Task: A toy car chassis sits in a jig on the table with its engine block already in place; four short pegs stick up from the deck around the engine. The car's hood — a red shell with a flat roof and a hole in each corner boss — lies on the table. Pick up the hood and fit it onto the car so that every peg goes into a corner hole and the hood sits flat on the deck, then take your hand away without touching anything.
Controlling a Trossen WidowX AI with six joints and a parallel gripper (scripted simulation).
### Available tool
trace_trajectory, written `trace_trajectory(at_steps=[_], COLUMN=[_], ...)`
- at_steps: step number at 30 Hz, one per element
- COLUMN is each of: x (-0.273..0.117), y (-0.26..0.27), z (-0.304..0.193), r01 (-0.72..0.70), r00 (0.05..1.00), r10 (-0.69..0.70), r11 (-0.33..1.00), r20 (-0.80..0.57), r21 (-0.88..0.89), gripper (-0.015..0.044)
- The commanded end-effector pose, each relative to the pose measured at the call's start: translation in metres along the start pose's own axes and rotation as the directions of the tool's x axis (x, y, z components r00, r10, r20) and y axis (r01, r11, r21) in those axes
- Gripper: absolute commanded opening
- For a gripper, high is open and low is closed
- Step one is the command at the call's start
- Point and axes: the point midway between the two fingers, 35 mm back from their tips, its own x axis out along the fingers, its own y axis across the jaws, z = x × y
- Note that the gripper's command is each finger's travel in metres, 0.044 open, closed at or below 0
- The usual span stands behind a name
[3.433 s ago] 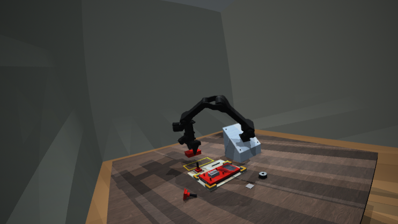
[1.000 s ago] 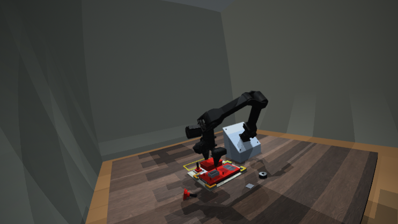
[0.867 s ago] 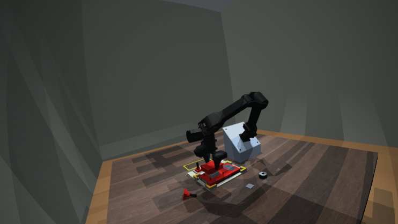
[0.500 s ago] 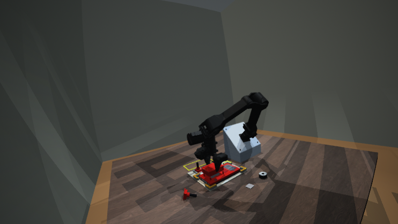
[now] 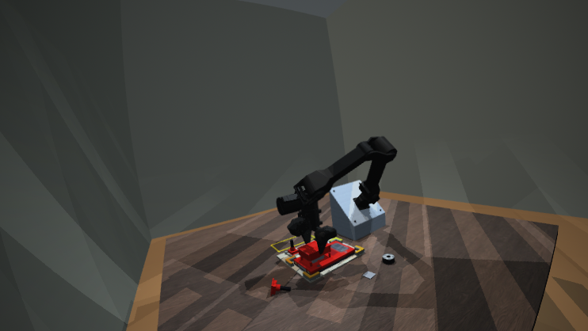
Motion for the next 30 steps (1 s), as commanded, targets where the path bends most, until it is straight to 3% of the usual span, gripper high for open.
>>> trace_trajectory(at_steps=[1,30], x=[0.0000,0.0100], y=[0.0006,0.0006], z=[0.0006,0.0007], r01=[-0.003,-0.003], r00=[1.000,1.000], r10=[0.003,0.003], r11=[1.000,1.000], r20=[0.001,0.001], r21=[0.004,0.004], gripper=[0.0000,0.0000])
